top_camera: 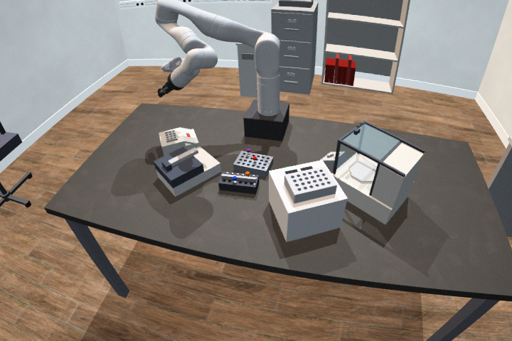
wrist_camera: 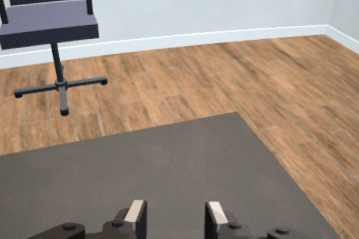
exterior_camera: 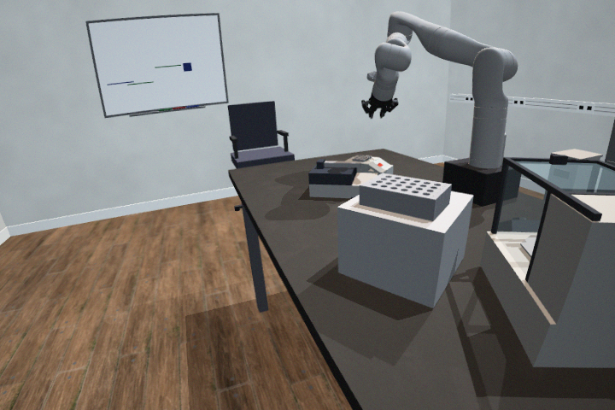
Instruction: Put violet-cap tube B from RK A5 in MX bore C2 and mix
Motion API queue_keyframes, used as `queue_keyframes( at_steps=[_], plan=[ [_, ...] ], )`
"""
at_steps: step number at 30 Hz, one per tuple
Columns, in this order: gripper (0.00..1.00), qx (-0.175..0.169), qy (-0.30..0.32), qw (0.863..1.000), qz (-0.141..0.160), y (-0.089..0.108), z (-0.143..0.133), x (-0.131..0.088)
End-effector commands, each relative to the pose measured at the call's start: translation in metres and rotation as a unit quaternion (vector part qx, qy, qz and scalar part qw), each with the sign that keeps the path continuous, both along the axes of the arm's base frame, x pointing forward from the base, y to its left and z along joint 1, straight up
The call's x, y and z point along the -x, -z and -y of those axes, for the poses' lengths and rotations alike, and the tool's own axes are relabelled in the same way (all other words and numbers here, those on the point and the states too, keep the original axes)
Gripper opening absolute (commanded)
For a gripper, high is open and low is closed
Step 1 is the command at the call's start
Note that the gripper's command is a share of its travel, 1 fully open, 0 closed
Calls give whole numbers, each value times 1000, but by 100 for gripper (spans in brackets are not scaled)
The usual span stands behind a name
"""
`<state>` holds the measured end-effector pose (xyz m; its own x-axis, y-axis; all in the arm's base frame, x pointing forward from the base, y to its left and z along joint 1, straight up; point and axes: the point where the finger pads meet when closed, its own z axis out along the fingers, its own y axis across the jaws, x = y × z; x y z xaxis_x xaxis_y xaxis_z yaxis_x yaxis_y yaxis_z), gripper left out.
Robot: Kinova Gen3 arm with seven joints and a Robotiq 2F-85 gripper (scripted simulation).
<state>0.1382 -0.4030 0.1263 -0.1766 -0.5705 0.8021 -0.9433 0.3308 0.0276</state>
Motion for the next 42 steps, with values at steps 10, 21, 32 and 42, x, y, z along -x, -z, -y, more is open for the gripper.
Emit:
queue_keyframes(
  at_steps=[10, 21, 32, 42],
  plan=[
    [42, -22, 48, 998, 35, -9, -34, -12],
    [42, -39, 81, 994, 59, -15, -59, -20],
    [42, -56, 115, 988, 83, -21, -84, -28],
    [42, -74, 152, 979, 110, -27, -111, -38]
  ],
)
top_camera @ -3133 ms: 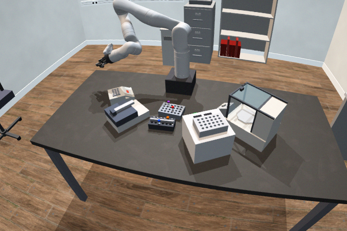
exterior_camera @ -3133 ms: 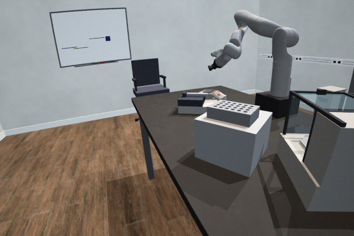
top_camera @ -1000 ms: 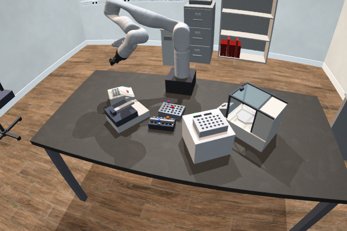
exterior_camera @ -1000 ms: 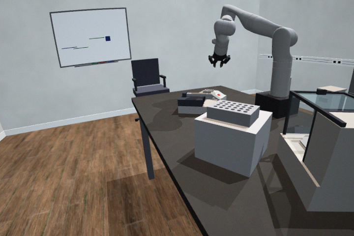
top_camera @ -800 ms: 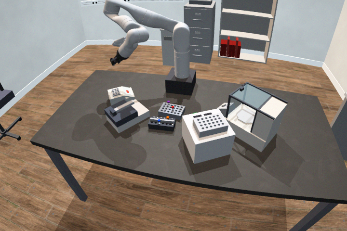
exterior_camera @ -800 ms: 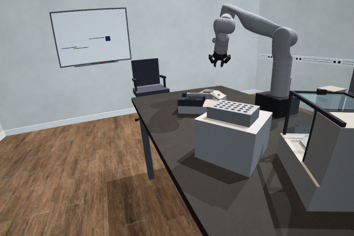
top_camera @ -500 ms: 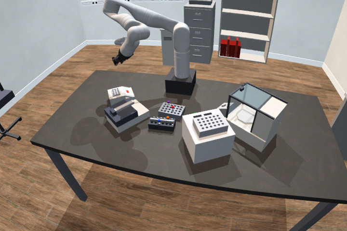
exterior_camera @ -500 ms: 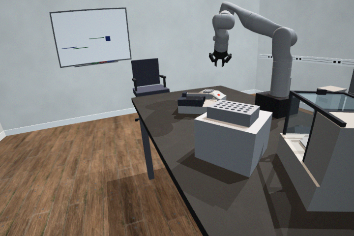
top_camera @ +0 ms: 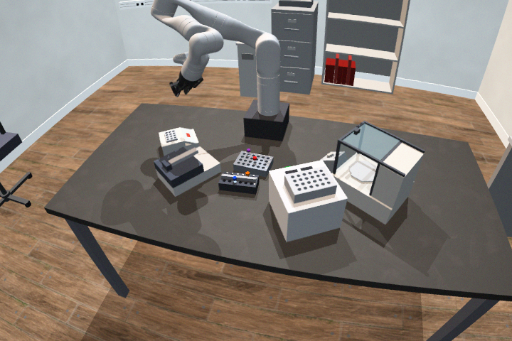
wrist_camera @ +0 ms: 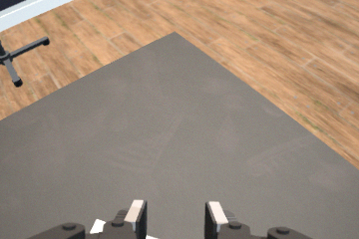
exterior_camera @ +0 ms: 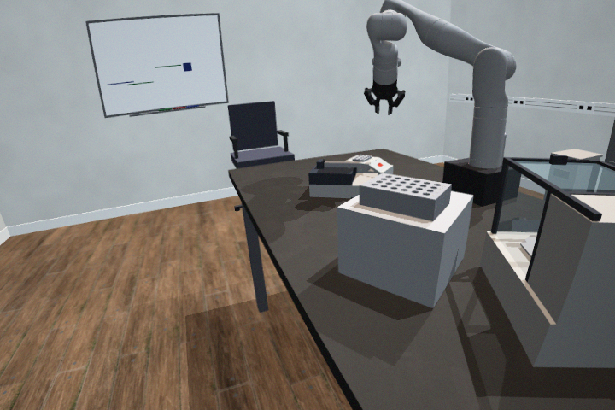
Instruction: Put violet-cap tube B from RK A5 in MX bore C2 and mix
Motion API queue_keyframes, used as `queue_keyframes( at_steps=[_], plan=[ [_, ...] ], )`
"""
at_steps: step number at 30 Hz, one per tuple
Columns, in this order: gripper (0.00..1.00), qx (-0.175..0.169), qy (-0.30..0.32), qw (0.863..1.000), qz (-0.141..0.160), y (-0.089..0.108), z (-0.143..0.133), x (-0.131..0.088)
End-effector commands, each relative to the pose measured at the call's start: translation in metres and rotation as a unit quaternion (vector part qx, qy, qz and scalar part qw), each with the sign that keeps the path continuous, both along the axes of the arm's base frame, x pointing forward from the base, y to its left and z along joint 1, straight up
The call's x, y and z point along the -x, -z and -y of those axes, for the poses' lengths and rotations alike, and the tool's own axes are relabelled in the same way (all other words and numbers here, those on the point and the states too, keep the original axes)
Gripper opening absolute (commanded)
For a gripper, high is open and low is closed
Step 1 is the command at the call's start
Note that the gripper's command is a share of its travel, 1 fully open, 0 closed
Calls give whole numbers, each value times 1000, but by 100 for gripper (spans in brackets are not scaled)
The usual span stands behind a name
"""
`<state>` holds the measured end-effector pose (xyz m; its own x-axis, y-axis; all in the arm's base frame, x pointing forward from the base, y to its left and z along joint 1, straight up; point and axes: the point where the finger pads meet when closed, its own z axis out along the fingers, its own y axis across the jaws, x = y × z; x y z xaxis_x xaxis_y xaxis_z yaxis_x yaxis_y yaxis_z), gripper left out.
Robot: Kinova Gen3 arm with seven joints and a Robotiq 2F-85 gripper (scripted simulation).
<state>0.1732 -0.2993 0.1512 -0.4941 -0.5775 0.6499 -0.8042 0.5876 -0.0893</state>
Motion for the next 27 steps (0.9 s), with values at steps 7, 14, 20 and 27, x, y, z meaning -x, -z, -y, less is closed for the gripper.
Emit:
queue_keyframes(
  at_steps=[7, 14, 20, 27],
  plan=[
    [42, -13, 29, 999, 21, -6, -21, -7],
    [42, -26, 55, 997, 41, -10, -40, -14],
    [42, -37, 78, 995, 57, -14, -57, -19],
    [42, -47, 96, 992, 70, -17, -71, -24]
  ],
)
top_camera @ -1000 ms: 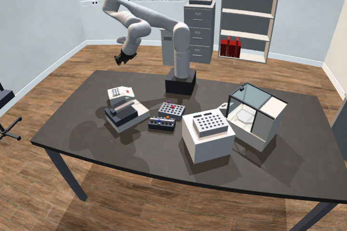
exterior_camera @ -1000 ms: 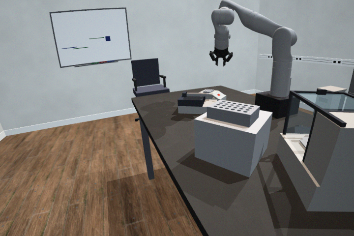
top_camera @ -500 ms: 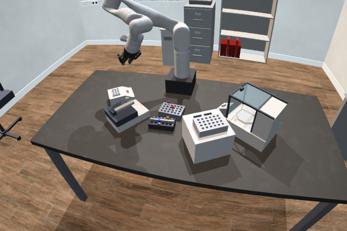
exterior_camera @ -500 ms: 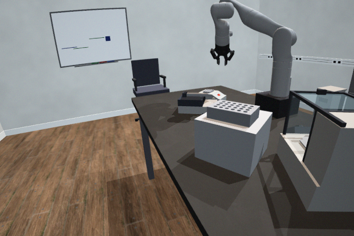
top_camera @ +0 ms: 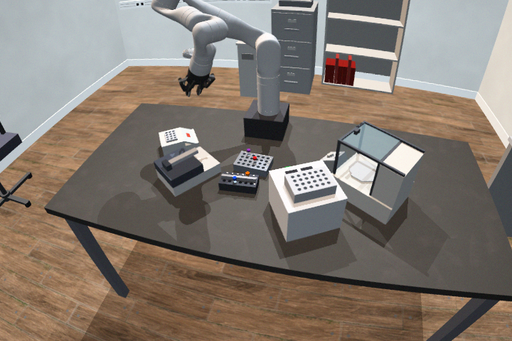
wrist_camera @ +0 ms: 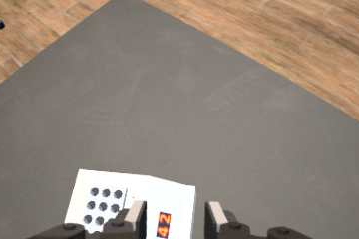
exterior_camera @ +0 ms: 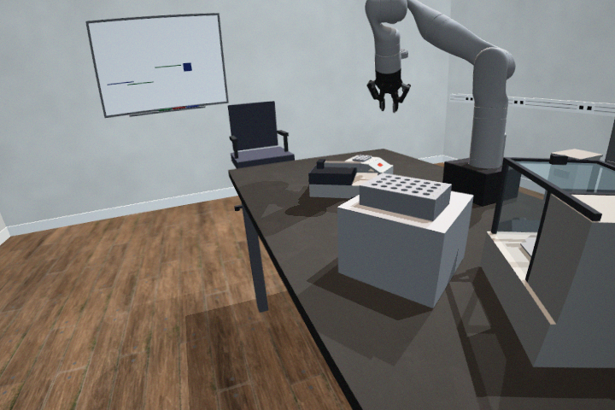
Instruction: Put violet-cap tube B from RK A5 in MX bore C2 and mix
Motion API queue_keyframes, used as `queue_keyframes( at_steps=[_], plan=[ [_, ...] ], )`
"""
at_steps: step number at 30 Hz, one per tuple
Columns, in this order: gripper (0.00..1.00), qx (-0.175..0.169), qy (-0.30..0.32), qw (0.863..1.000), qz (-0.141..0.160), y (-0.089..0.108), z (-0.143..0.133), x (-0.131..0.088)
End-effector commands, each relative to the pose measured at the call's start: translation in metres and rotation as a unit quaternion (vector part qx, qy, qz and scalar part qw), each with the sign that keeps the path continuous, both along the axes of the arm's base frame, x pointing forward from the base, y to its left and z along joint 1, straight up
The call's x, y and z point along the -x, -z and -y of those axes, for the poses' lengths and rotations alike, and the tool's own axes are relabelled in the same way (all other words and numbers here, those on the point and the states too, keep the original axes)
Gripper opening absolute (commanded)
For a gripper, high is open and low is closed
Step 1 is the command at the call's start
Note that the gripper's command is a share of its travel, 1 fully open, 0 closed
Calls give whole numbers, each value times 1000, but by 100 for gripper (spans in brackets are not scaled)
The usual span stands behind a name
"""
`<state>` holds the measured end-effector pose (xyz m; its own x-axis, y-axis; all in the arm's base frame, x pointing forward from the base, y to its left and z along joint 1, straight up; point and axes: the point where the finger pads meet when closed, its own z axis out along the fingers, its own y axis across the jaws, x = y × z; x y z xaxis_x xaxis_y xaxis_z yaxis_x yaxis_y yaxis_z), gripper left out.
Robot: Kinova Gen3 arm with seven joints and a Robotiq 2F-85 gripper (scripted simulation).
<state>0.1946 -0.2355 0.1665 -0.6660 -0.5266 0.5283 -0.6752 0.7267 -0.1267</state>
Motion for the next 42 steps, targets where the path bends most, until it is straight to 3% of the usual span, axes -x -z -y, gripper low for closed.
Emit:
queue_keyframes(
  at_steps=[1, 29, 42],
  plan=[
    [42, -6, 13, 1000, 10, -3, -9, -3],
    [42, -50, 103, 991, 75, -18, -75, -25],
    [42, -74, 151, 980, 110, -27, -111, -37]
  ],
)
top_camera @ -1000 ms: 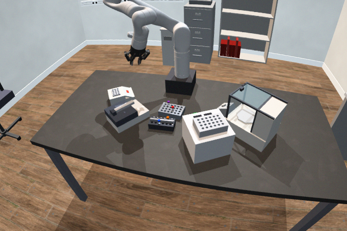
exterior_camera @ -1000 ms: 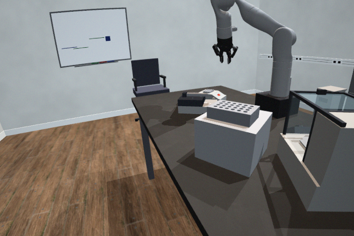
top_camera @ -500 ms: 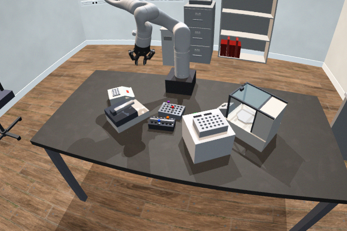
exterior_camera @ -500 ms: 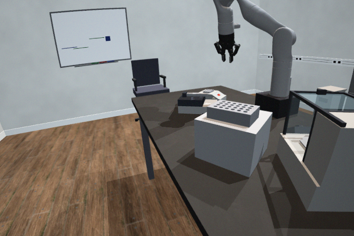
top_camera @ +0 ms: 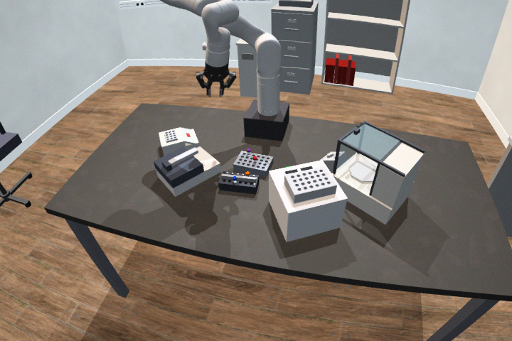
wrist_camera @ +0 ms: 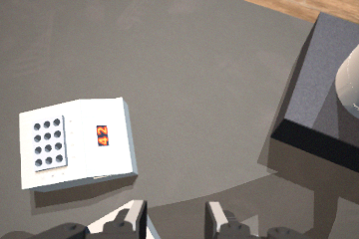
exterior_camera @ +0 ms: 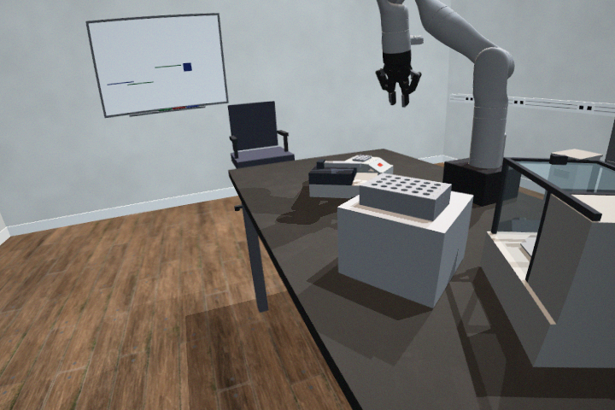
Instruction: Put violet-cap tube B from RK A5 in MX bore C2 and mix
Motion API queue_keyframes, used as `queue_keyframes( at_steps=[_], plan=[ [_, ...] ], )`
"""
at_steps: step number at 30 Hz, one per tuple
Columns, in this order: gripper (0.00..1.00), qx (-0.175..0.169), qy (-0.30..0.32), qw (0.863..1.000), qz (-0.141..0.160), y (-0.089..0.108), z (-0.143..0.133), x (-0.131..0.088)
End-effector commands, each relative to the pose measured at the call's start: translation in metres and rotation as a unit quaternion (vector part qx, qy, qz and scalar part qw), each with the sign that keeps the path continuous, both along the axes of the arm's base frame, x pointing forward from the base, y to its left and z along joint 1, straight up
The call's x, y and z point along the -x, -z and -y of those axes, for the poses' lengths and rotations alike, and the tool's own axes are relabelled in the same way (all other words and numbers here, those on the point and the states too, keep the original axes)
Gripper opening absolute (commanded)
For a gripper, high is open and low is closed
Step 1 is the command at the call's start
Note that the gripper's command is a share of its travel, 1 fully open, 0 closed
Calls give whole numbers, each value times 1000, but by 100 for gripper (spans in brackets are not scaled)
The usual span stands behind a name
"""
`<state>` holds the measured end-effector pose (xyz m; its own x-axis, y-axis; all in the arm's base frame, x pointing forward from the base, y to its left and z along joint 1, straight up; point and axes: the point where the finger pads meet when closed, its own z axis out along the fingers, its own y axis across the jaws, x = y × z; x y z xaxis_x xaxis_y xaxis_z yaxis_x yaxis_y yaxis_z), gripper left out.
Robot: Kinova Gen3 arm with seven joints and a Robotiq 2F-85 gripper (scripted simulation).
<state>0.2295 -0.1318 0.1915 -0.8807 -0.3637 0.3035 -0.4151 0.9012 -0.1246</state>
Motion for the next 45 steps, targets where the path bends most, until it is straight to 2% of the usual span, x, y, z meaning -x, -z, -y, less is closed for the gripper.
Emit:
queue_keyframes(
  at_steps=[1, 21, 45],
  plan=[
    [42, -6, 14, 1000, 11, -3, -10, -3],
    [42, -36, 74, 995, 54, -13, -54, -18],
    [42, -76, 155, 978, 113, -28, -114, -39]
  ],
)
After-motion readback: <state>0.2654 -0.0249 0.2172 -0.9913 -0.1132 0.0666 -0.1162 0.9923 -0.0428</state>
